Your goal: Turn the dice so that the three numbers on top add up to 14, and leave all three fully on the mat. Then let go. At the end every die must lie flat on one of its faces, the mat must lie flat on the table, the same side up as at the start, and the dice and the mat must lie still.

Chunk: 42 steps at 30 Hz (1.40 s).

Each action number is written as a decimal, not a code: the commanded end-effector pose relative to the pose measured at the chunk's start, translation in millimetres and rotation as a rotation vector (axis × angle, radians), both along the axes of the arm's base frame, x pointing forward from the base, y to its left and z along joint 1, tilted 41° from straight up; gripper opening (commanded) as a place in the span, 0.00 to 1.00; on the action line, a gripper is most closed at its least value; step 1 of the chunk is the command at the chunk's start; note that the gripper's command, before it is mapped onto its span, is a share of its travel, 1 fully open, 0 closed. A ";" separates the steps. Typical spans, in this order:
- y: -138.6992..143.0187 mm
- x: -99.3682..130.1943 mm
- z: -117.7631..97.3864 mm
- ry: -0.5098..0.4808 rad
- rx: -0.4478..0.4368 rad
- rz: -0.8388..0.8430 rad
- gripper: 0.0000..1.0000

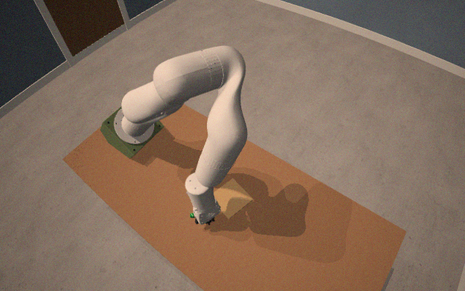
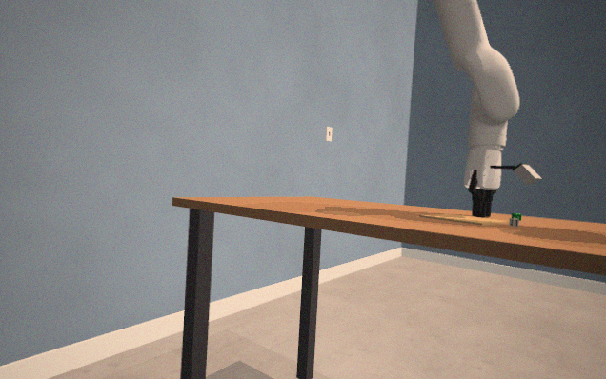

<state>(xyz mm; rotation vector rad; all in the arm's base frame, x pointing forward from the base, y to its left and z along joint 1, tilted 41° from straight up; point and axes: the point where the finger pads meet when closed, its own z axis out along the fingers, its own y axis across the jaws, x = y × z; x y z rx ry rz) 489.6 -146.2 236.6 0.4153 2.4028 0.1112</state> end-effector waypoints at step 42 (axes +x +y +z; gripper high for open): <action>1.4 -32.2 38.4 -0.001 0.000 0.000 0.11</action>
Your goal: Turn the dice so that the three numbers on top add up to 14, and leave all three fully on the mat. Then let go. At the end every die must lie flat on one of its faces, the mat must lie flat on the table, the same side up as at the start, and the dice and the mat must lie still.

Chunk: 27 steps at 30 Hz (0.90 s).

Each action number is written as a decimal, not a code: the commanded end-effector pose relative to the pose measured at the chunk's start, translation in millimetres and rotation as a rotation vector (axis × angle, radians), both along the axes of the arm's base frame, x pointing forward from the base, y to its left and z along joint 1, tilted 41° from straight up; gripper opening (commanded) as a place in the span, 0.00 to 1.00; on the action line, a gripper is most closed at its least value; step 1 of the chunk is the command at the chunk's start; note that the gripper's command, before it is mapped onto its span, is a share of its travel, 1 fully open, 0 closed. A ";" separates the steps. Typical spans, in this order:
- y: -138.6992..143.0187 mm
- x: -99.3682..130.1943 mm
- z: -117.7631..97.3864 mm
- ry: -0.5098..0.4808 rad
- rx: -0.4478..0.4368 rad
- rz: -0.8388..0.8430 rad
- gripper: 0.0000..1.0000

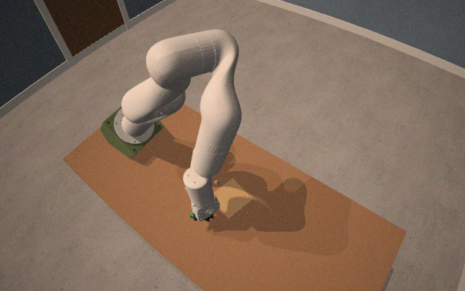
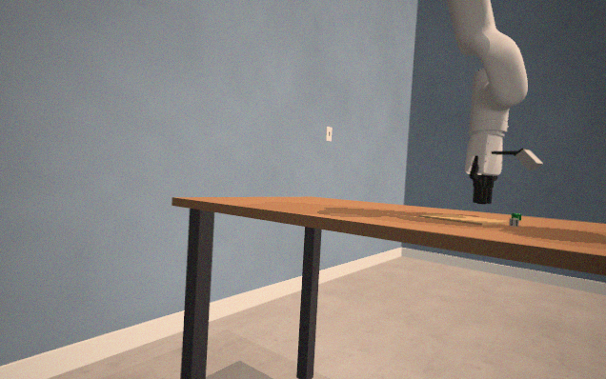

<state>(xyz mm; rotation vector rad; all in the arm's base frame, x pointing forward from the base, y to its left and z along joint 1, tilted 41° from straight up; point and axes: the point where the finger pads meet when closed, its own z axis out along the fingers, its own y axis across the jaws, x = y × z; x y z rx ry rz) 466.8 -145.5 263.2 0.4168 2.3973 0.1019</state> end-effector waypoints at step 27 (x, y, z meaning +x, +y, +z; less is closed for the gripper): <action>2.2 -41.9 49.9 0.004 0.006 0.004 0.11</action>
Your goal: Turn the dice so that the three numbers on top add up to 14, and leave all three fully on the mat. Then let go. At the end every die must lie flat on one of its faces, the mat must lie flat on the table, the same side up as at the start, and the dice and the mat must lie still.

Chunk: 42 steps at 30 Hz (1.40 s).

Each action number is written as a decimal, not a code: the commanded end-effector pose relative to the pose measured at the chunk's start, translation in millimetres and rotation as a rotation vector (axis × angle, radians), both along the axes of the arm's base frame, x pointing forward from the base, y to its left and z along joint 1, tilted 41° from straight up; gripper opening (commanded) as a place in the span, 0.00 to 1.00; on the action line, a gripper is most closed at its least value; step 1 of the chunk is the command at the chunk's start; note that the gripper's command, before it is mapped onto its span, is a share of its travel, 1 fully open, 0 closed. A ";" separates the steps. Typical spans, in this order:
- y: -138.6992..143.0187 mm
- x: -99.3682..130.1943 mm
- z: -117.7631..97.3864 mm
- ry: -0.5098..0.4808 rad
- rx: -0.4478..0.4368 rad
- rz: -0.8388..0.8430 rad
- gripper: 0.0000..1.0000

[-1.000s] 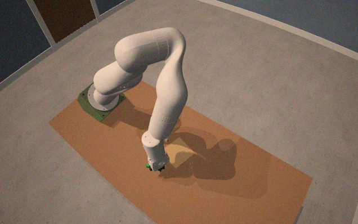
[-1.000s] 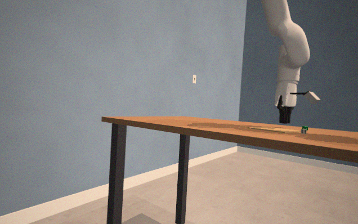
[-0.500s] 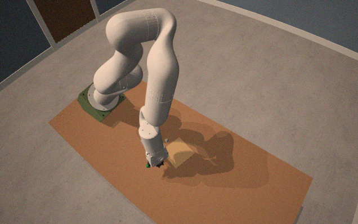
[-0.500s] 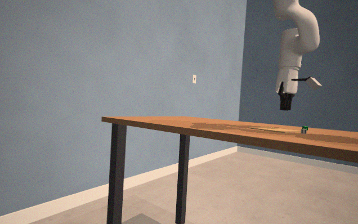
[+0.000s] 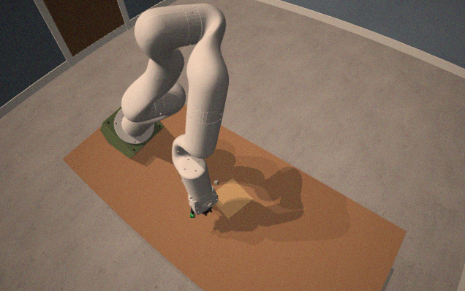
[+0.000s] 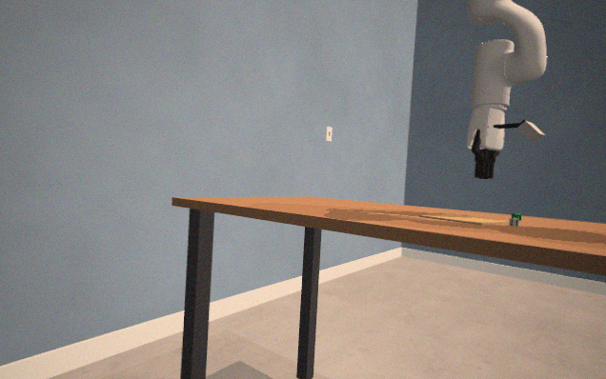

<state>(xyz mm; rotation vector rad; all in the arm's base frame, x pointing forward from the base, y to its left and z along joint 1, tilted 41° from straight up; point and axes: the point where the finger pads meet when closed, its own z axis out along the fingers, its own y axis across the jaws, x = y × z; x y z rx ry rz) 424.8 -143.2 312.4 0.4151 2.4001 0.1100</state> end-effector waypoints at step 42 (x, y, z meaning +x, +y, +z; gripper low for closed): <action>138.3 -26.0 -18.7 0.013 -0.207 0.242 0.11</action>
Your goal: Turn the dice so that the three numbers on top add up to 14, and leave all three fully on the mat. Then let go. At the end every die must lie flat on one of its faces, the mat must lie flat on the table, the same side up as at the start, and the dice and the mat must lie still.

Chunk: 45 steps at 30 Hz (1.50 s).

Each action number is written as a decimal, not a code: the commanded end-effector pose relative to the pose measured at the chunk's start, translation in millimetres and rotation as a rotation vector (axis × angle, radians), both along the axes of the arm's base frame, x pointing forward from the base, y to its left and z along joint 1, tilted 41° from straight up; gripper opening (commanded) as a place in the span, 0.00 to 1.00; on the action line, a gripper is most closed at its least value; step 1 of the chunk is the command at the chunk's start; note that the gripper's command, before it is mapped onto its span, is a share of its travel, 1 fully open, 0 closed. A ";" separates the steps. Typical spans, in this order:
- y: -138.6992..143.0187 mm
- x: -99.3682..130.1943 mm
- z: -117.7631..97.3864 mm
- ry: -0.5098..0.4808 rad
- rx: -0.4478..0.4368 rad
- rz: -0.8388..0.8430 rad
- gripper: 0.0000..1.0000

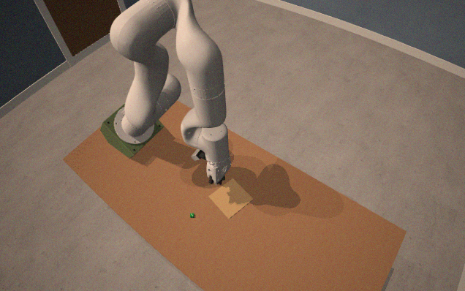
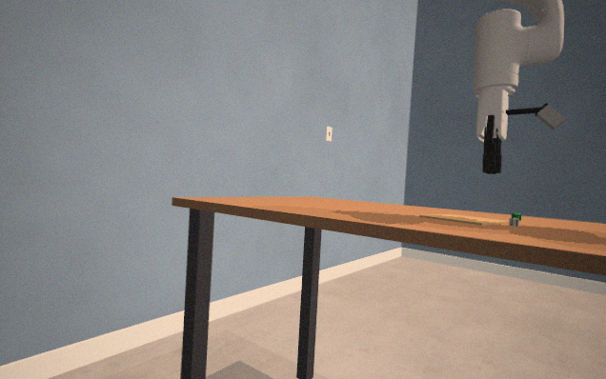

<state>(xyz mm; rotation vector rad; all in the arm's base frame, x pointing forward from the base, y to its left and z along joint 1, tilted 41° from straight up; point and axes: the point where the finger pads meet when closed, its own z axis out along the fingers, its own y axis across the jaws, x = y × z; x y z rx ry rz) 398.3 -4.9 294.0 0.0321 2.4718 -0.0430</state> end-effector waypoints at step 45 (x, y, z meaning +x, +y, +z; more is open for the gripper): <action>-5.0 63.5 -75.1 -0.037 0.006 0.006 0.11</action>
